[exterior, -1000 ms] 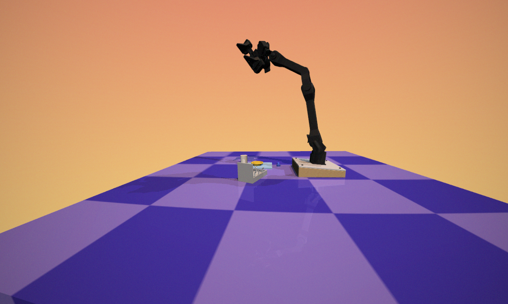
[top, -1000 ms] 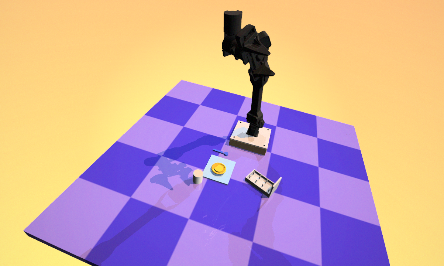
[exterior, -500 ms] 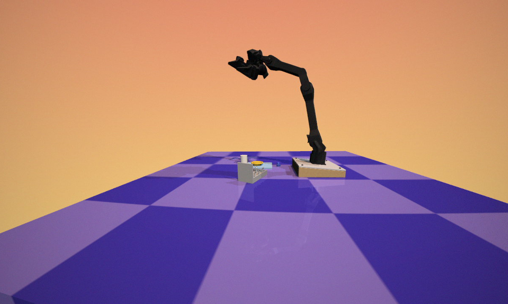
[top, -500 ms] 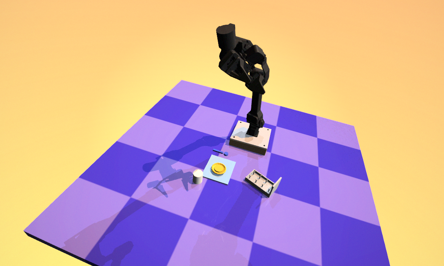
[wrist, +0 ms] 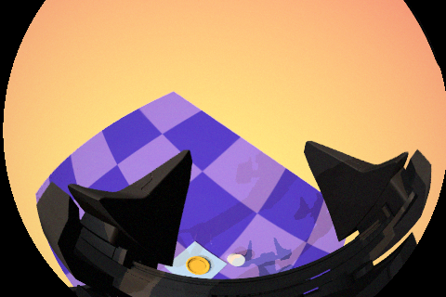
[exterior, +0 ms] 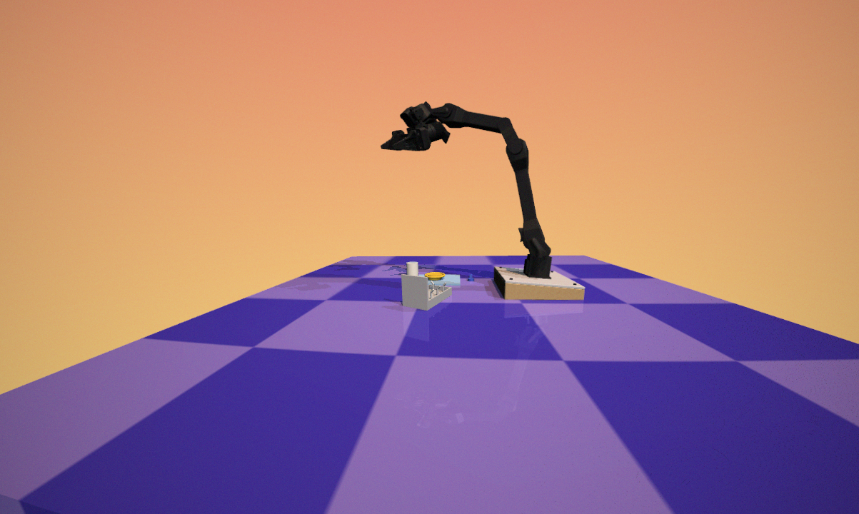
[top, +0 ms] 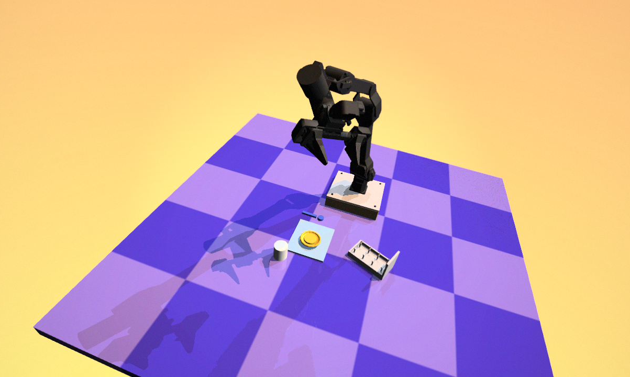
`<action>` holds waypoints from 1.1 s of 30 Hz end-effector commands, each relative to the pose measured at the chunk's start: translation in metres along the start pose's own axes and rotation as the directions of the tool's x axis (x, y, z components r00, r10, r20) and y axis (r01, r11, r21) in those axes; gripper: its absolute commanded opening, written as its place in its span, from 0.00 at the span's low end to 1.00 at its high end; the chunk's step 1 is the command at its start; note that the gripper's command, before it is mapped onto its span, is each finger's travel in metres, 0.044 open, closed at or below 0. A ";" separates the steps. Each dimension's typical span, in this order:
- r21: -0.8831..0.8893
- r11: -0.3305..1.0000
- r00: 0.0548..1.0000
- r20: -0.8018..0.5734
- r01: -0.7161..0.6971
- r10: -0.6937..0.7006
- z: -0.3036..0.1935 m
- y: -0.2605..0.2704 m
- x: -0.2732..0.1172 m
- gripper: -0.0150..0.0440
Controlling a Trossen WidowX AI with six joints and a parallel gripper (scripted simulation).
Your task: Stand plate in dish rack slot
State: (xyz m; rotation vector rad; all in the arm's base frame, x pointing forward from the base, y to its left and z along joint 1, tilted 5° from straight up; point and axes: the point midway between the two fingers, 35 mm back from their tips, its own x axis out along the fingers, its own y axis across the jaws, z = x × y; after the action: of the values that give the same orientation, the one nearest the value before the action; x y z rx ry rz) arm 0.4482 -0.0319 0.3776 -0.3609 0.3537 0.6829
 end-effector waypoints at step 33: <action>0.479 0.754 0.565 -0.806 0.450 0.175 -0.212 0.060 0.003 0.93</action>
State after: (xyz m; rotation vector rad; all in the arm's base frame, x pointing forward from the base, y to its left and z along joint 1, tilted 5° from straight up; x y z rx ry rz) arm 0.3839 -0.0750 0.1950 -0.0108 1.3232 0.1844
